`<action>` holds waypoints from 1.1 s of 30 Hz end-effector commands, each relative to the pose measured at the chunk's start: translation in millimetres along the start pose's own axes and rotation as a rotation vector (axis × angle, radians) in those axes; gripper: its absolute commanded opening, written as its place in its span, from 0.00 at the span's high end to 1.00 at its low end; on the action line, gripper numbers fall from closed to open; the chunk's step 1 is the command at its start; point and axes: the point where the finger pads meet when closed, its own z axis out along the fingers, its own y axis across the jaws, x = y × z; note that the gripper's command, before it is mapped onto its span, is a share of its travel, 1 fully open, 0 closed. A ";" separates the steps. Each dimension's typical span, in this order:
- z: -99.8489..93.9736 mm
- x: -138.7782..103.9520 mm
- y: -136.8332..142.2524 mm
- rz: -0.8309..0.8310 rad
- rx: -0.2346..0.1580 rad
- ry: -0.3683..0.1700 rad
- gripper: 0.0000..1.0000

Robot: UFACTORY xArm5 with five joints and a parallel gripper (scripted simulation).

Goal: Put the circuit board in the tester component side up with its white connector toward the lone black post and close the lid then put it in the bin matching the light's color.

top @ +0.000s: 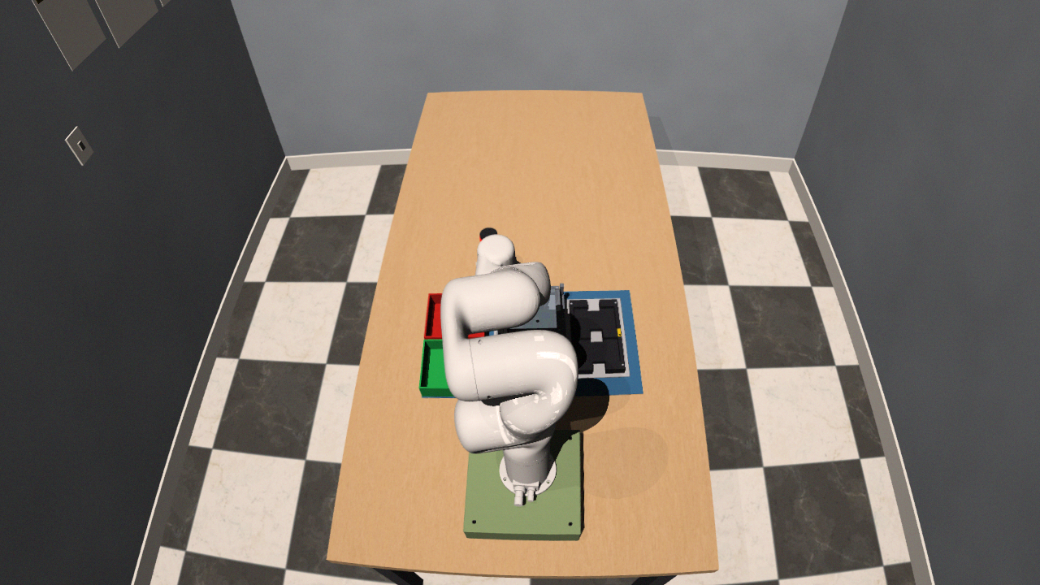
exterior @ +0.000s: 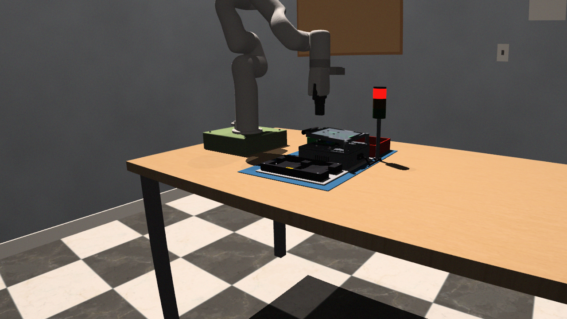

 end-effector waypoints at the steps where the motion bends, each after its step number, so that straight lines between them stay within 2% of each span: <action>1: -1.1 1.2 0.0 -0.127 0.000 0.003 1.00; 8: -1.1 1.2 0.0 -0.344 0.000 0.003 1.00; 10: -1.1 1.2 0.0 -0.344 0.000 0.003 1.00; 25: -1.1 1.2 0.0 -0.817 -0.001 0.003 1.00; 27: -1.1 1.2 0.0 -0.817 -0.001 0.003 1.00; 33: -1.1 1.2 0.0 -1.025 -0.002 0.003 1.00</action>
